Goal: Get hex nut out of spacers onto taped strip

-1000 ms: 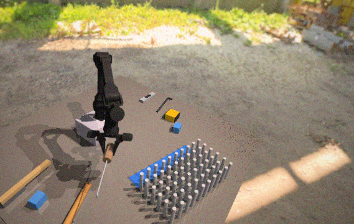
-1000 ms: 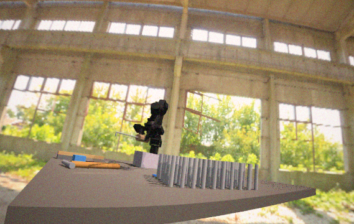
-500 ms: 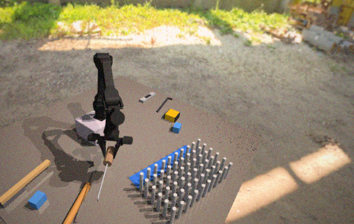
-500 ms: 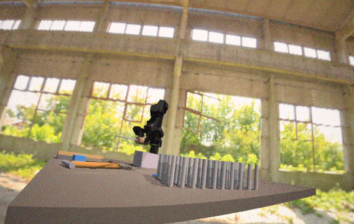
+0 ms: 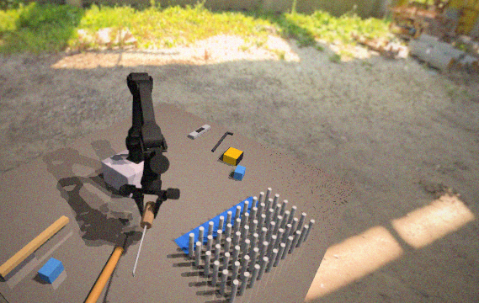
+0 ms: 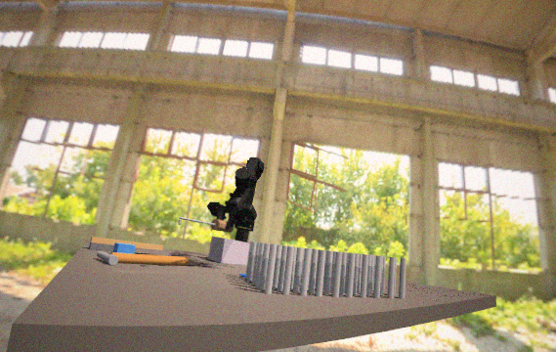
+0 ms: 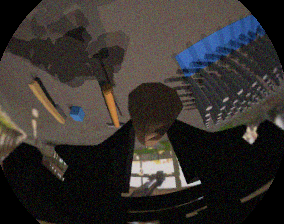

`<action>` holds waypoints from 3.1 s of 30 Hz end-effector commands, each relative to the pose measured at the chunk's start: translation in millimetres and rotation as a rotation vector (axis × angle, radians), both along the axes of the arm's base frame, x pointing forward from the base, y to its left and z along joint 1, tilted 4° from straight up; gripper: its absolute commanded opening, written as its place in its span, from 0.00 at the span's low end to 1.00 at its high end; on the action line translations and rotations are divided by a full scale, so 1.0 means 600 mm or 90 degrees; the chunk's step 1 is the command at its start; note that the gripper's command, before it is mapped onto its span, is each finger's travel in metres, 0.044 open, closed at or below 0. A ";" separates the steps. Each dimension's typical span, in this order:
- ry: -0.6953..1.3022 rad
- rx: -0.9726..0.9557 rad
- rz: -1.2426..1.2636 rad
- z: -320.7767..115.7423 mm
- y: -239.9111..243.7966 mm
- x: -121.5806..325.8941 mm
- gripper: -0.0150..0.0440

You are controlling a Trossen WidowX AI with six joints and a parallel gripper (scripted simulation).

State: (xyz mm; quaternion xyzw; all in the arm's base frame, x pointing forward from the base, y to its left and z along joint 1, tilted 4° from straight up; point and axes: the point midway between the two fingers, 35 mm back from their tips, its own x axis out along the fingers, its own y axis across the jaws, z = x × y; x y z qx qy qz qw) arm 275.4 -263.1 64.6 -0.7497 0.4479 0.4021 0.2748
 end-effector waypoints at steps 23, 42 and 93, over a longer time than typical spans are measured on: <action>-0.003 -0.004 -0.001 -0.040 -0.003 0.007 0.25; -0.003 -0.004 -0.001 -0.070 -0.003 0.010 0.25; -0.003 -0.003 -0.001 -0.149 0.006 0.007 0.25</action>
